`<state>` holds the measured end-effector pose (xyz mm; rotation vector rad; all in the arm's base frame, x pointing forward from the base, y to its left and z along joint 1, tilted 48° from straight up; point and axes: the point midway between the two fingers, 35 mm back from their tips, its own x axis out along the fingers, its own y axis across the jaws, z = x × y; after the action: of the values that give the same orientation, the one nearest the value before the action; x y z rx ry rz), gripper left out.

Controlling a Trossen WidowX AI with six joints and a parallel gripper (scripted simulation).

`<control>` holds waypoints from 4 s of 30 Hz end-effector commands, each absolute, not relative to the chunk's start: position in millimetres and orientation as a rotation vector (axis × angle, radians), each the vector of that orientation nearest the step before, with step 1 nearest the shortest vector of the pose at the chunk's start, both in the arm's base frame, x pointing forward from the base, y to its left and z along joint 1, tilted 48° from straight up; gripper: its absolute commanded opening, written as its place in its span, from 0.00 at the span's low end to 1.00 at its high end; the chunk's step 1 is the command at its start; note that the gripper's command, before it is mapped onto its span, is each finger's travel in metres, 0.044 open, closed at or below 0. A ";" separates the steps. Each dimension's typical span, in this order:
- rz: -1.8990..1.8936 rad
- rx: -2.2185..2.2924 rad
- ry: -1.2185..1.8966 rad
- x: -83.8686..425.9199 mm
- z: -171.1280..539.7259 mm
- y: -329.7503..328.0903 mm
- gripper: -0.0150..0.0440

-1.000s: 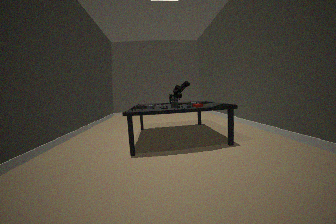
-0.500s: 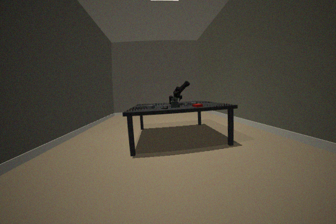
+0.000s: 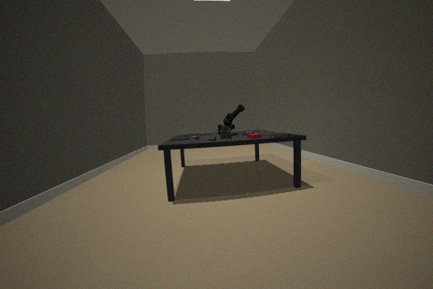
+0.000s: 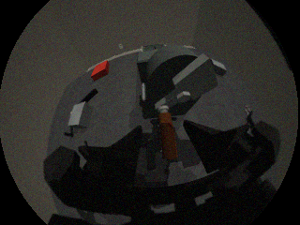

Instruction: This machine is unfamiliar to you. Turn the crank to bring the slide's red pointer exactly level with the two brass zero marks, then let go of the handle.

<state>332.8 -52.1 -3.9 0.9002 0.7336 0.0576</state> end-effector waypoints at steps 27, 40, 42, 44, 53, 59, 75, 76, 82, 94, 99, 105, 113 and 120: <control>0.053 0.901 0.733 333.1 -1.8 -51.8 0.25; 0.053 0.901 0.733 333.4 4.5 -52.2 0.25; 0.053 0.901 0.733 333.4 5.4 -52.5 0.25; 0.053 0.901 0.733 333.4 6.3 -52.8 0.25; 0.053 0.901 0.733 333.6 10.5 -54.4 0.25; 0.053 0.901 0.733 333.5 13.1 -55.8 0.25; 0.053 0.900 0.733 332.9 19.6 -60.8 0.25; 0.053 0.900 0.733 332.8 20.0 -61.2 0.25; 0.053 0.900 0.733 332.5 22.0 -63.5 0.25; 0.053 0.900 0.733 331.4 25.4 -68.9 0.25; 0.053 0.900 0.734 330.9 26.6 -71.4 0.25; 0.052 0.900 0.734 330.2 27.6 -74.5 0.25; 0.052 0.899 0.734 329.2 28.5 -78.7 0.25; 0.052 0.899 0.734 328.9 28.3 -79.8 0.25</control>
<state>330.1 -75.4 27.2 0.8962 0.7413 0.0585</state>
